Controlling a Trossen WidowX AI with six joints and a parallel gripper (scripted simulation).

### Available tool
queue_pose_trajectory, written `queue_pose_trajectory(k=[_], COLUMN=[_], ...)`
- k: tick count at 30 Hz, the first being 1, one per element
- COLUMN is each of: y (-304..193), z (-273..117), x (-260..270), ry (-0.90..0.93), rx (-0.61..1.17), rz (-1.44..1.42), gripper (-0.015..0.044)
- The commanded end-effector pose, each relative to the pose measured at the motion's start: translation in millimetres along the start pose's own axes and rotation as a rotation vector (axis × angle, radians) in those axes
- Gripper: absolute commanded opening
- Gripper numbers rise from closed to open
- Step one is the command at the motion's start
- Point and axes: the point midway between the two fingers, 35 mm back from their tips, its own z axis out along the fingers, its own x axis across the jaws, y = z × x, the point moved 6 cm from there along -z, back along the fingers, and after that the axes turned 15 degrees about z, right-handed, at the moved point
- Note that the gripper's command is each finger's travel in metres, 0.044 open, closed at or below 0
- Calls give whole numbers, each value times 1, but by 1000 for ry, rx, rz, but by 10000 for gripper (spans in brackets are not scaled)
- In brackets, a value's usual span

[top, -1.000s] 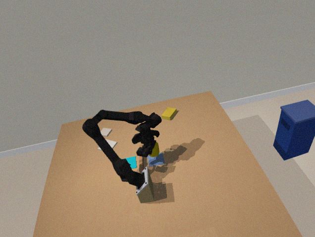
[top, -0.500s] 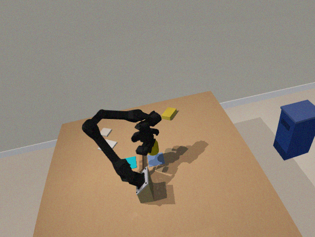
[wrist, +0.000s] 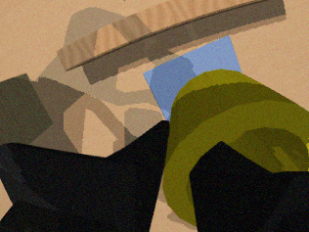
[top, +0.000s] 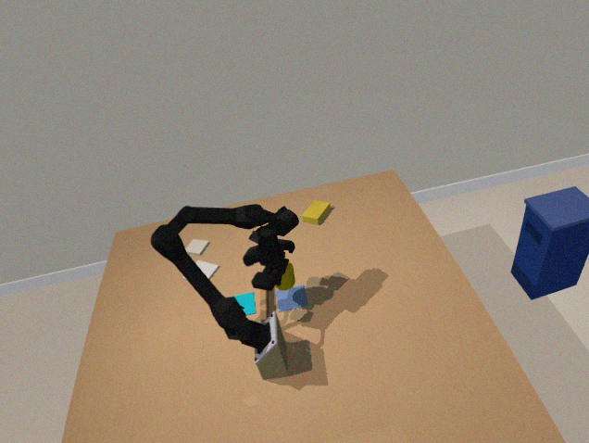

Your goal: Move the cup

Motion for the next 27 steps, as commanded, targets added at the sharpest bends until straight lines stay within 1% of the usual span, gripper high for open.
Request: queue_pose_trajectory(k=[1, 27], y=[7, 47], z=[1, -3], x=[6, 36], ry=[6, 8], rx=[-3, -2], rz=[4, 2], gripper=[0, 0])
